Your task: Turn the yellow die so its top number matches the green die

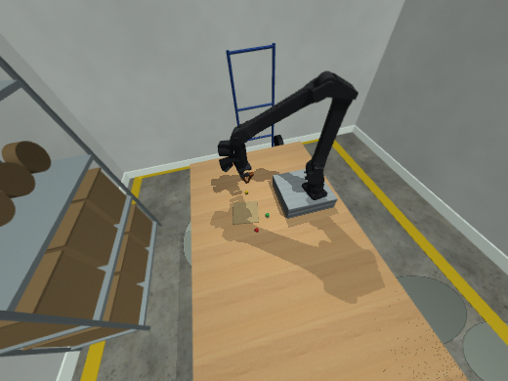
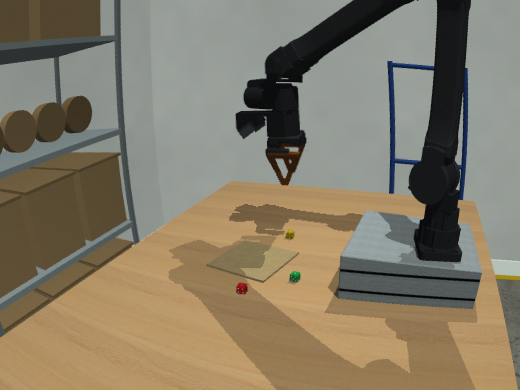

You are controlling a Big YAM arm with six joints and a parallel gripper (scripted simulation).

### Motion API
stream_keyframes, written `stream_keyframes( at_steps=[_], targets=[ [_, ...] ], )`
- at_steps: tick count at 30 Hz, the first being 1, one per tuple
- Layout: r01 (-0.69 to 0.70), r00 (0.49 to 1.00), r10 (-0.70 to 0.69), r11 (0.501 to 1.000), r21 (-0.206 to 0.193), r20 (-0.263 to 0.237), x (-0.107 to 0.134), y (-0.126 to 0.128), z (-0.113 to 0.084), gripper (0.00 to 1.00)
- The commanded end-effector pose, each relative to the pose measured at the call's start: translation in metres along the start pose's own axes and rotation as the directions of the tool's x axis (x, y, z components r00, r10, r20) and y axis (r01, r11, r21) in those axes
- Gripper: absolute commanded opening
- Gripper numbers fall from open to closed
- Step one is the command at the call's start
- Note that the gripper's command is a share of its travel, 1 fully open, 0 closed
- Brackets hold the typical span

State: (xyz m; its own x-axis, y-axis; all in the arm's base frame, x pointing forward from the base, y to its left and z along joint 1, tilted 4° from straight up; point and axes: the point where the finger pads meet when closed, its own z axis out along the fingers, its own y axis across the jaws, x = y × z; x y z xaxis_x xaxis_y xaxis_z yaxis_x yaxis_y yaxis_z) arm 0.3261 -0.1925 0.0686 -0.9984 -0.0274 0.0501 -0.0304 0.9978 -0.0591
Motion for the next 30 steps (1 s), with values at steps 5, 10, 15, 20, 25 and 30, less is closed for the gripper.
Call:
stream_keyframes(
  at_steps=[5, 10, 15, 20, 25, 30],
  targets=[
    [-0.034, 0.999, 0.033, 0.999, 0.011, 0.023, -0.006, -0.005, -0.008, 1.0],
    [-0.033, 0.999, 0.033, 0.999, 0.011, 0.023, -0.006, -0.005, -0.008, 1.0],
    [-0.042, 0.999, 0.042, 0.999, 0.004, 0.009, -0.002, -0.006, 0.016, 1.0],
    [-0.02, 1.0, 0.019, 1.0, 0.004, 0.007, -0.001, -0.005, 0.066, 1.0],
    [-0.014, 0.997, 0.01, 0.999, 0.047, 0.081, -0.027, -0.017, 0.038, 0.29],
    [-0.013, 0.997, 0.01, 0.999, 0.045, 0.077, -0.026, -0.016, 0.038, 0.29]
  ],
)
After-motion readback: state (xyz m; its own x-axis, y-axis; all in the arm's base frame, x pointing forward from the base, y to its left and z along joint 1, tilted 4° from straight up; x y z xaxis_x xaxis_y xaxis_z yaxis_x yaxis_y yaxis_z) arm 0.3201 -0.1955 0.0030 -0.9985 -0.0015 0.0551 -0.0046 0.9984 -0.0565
